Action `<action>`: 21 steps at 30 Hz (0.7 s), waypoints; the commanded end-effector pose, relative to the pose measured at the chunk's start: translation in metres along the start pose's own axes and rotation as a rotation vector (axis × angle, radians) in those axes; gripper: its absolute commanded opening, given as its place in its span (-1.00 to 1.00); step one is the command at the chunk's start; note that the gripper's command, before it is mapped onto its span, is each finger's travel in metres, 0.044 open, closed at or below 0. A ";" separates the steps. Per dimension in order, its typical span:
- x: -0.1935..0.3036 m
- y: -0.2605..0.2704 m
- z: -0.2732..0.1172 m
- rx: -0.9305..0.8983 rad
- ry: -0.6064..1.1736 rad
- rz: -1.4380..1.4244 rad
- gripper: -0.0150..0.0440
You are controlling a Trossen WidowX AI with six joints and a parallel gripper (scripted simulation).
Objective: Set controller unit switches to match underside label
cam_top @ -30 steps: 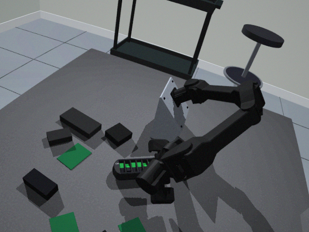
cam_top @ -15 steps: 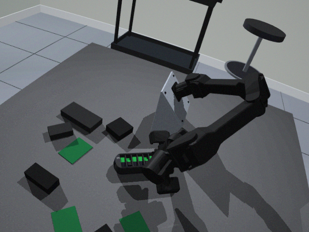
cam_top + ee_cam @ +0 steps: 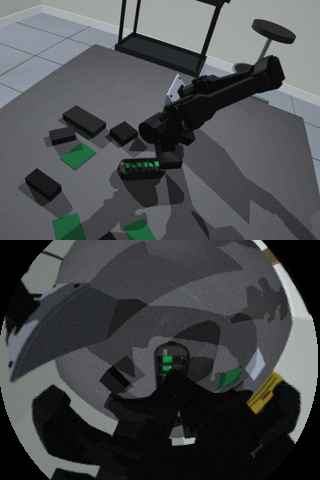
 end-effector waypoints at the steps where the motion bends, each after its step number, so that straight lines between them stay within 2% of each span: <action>1: -0.005 0.010 -0.001 0.045 0.009 -0.015 -0.49; 21: -0.003 0.009 0.025 0.044 0.007 -0.014 -0.49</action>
Point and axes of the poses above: the point midway between the two fingers, 35 mm back from their tips, its own z axis out along the fingers, its own y axis across the jaws, x = y × z, the point moved 3 cm from there along -z, back along the fingers, and after that the axes turned 9 degrees about -z, right-handed, at the moved point
